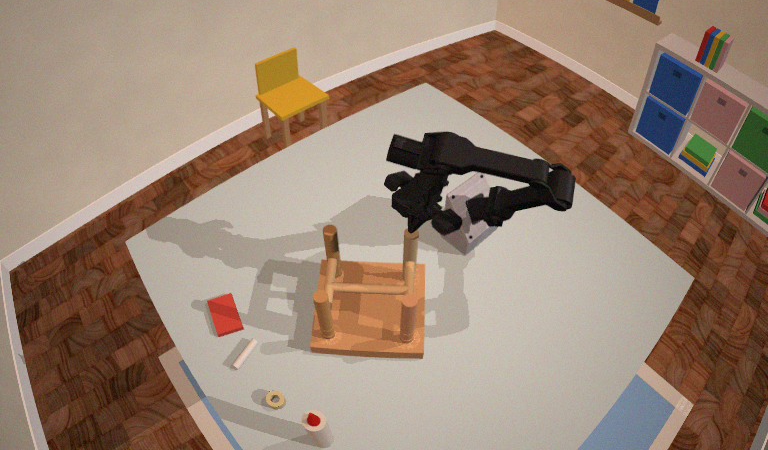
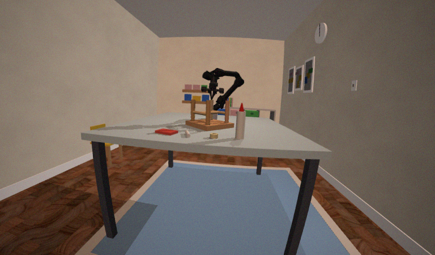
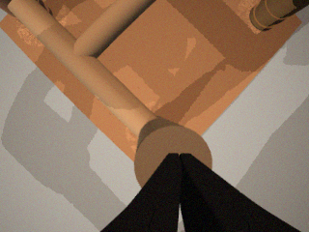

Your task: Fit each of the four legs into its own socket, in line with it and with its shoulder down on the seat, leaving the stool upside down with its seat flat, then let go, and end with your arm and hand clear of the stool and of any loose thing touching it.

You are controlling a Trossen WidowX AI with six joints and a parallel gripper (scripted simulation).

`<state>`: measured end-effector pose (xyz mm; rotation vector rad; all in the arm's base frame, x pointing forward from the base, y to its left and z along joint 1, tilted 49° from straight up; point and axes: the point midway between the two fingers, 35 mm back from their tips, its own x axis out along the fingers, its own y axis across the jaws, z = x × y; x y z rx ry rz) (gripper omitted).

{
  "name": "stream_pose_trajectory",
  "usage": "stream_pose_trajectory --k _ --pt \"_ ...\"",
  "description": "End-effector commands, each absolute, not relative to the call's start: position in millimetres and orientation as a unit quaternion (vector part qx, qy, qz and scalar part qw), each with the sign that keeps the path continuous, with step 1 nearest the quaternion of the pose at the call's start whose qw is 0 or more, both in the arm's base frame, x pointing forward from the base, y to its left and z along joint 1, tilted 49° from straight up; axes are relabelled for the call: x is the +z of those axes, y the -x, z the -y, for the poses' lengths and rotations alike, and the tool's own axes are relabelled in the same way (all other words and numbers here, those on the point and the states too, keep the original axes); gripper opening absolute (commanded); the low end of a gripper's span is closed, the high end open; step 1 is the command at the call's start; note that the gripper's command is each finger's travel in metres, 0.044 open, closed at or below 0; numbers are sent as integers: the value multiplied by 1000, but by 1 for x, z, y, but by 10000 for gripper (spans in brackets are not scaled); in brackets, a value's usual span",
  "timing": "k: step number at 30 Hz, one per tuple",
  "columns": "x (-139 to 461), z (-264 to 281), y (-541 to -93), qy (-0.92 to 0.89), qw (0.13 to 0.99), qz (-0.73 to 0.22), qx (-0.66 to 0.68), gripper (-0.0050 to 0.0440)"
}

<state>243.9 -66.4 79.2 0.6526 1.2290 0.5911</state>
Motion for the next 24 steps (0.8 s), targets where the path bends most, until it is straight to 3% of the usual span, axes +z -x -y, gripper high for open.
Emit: stream_pose_trajectory --k 1,24 --pt "62 45 -244 -296 702 -576 295 0" --pt "65 48 -244 -296 704 -575 293 0"
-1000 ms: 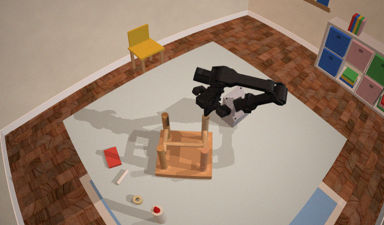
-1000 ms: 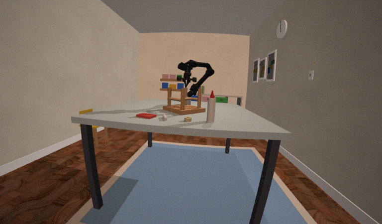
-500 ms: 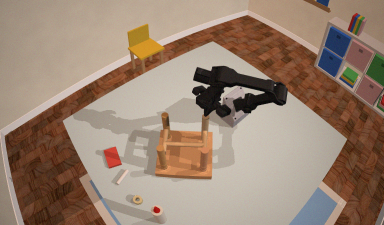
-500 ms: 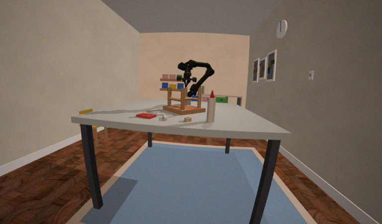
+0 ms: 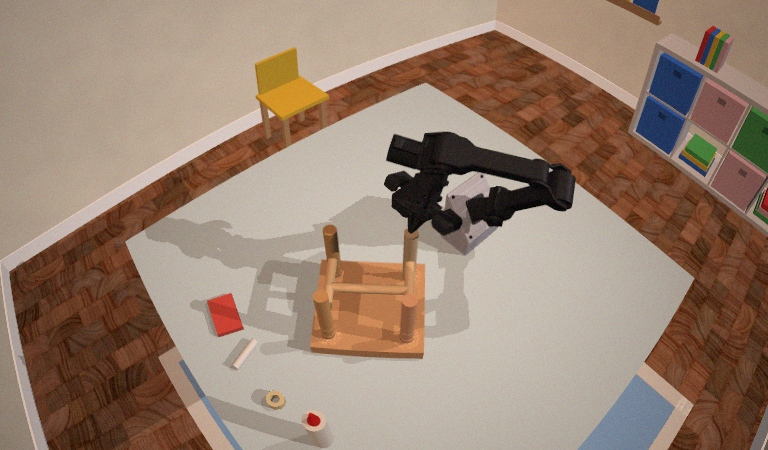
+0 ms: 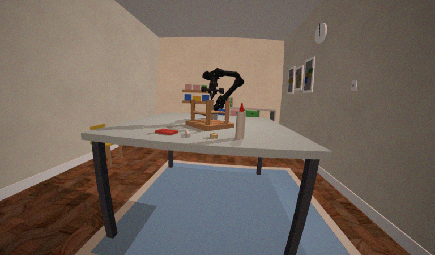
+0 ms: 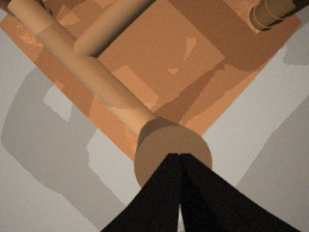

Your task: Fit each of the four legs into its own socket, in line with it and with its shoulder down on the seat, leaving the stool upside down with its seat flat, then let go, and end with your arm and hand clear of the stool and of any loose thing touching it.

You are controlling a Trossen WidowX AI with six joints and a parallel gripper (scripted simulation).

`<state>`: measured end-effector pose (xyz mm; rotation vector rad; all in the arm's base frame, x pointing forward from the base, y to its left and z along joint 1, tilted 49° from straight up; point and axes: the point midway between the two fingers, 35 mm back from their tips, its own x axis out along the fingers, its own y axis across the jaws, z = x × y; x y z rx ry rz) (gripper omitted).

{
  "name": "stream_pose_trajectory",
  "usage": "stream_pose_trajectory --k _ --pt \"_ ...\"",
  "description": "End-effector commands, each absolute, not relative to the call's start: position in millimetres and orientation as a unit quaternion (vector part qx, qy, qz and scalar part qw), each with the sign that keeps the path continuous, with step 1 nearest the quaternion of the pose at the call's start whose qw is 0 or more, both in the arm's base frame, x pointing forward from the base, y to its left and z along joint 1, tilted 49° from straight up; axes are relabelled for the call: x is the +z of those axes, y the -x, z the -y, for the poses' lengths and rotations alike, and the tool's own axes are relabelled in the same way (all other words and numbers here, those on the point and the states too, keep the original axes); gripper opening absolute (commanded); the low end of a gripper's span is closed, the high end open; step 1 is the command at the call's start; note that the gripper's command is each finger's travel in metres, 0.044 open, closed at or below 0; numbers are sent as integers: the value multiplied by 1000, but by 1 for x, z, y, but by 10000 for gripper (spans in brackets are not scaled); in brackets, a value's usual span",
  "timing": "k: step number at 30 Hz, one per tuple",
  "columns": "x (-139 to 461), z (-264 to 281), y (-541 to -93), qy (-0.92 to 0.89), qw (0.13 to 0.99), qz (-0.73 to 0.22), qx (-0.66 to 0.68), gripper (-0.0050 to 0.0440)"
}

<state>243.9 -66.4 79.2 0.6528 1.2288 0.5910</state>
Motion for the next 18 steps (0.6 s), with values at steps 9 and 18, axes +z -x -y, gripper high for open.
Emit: stream_pose_trajectory --k 9,18 --pt "74 59 -246 -296 711 -570 287 0" --pt "81 68 -247 -296 716 -566 281 0"
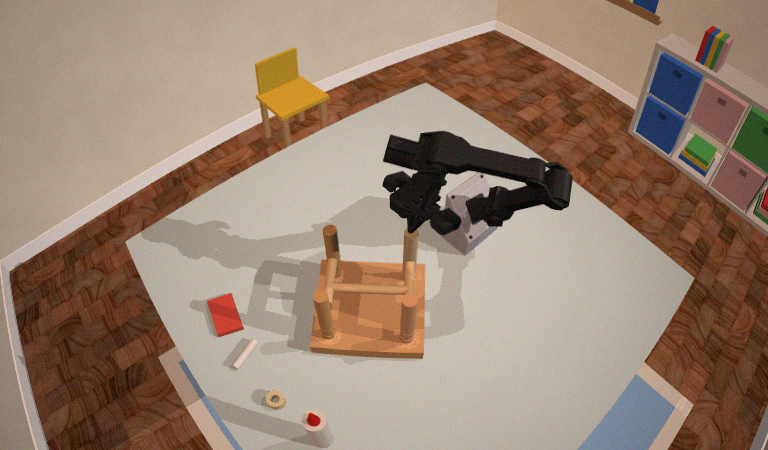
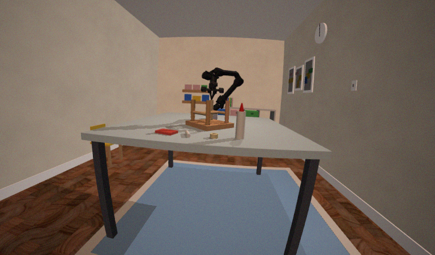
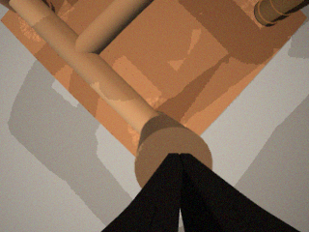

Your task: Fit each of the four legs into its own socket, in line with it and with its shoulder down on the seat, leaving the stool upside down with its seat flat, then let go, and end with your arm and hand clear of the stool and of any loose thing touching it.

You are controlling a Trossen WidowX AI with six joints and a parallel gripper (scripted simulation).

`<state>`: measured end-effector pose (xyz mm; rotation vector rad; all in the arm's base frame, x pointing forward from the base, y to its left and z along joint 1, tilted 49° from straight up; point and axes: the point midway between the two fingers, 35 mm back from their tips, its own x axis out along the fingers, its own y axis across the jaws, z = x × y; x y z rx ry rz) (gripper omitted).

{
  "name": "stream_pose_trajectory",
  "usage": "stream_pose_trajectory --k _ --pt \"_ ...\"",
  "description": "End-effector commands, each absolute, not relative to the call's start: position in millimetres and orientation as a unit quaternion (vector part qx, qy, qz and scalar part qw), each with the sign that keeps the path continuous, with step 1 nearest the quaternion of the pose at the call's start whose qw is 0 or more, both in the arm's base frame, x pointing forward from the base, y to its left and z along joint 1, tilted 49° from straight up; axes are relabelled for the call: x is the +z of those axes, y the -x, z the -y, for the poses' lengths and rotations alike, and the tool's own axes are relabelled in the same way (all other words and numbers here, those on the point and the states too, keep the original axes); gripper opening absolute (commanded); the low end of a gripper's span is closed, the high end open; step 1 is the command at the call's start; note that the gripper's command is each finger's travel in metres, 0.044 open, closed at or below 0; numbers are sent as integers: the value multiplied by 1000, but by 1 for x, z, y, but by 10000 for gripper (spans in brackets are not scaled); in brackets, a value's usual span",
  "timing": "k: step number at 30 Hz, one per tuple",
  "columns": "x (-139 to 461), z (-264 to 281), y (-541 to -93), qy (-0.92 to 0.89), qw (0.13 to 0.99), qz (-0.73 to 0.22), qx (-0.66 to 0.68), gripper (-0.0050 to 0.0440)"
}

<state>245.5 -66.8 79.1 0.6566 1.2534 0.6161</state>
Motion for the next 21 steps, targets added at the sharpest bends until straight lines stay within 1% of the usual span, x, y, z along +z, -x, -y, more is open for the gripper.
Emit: stream_pose_trajectory --k 1,19,21 --pt "82 69 -247 -296 717 -566 280 0" --pt "99 89 -247 -296 728 -558 268 0" --pt "95 87 -252 -298 727 -558 268 0"
